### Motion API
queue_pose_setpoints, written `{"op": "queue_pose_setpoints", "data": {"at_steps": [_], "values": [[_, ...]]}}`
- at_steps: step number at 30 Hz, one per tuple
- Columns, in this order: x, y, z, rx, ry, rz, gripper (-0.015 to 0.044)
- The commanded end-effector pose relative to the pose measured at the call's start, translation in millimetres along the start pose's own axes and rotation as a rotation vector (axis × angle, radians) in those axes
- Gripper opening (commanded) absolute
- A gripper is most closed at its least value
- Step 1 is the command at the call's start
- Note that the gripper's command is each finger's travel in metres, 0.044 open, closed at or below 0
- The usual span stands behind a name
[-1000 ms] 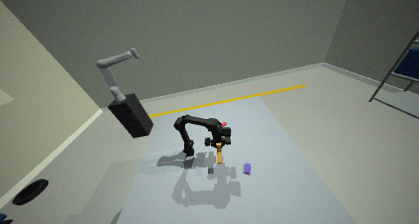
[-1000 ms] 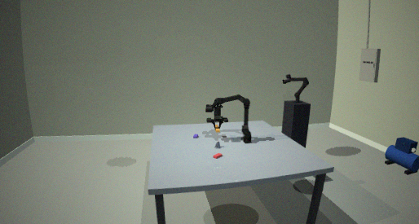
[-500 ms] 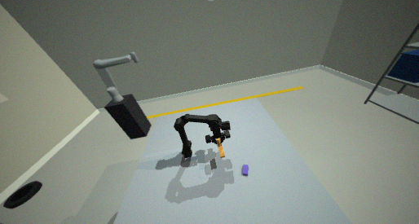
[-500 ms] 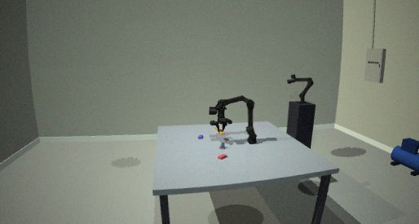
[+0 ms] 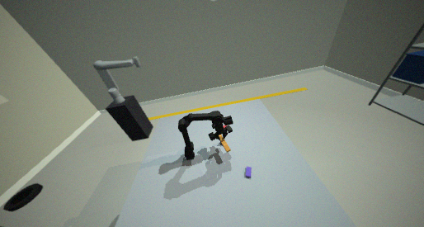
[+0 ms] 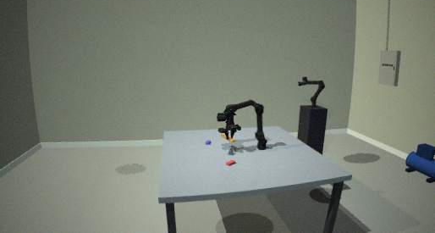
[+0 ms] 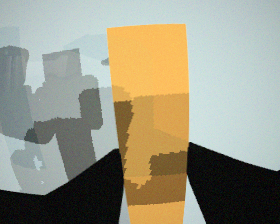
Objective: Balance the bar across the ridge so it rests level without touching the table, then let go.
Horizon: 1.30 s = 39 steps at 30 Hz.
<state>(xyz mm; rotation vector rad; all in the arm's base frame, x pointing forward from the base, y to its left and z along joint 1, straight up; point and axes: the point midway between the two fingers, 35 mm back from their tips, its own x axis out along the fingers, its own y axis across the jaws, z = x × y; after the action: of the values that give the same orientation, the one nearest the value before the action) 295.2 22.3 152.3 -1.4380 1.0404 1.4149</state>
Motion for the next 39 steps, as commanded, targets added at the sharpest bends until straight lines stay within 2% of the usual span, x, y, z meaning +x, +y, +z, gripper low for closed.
{"op": "queue_pose_setpoints", "data": {"at_steps": [1,18,39], "values": [[-2.6,-5.9,12.9,-0.057,0.000,-0.008,0.0000],[-2.9,-10.9,76.6,-0.297,-0.004,-0.009,0.0000],[25.4,-9.5,78.9,-0.304,-0.005,-0.009,0.0000]]}}
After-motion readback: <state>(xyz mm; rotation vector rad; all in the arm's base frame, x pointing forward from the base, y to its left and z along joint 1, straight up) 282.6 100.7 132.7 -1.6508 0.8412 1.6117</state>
